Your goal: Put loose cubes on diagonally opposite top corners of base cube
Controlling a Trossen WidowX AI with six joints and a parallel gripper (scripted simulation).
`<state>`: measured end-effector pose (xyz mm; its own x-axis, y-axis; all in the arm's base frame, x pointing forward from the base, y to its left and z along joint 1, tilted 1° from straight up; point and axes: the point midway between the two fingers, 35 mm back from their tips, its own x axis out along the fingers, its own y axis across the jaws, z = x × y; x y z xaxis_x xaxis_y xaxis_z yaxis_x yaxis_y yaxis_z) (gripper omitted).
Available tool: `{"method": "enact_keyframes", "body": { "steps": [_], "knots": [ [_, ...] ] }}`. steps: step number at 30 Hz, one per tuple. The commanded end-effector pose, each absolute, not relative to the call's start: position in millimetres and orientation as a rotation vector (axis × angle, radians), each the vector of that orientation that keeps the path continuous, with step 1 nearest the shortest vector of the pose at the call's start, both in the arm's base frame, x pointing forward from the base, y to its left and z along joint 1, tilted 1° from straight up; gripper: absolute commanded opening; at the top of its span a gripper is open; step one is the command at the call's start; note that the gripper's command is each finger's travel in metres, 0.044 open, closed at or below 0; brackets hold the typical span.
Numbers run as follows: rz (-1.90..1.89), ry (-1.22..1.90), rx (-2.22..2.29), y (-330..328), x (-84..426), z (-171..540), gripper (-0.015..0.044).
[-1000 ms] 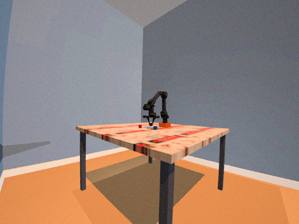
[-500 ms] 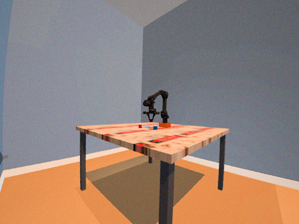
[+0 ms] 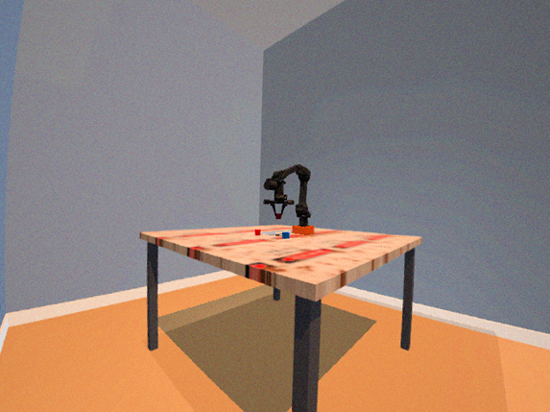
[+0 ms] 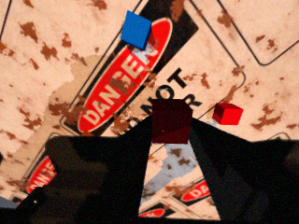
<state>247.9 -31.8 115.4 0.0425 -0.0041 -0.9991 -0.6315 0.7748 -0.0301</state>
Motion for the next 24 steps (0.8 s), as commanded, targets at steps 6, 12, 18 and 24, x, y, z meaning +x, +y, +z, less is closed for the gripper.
{"method": "enact_keyframes", "body": {
  "steps": [6,12,18,24],
  "knots": [
    [0.344,1.501,-0.369,-18.9,263.2,111.3,0.0105],
    [0.216,1.517,-0.234,-8.6,273.8,106.4,0.0105],
    [0.089,1.525,-0.100,2.7,283.8,101.1,0.0105],
    [-0.039,1.526,0.035,14.7,293.2,95.3,0.0105]
  ]
}}
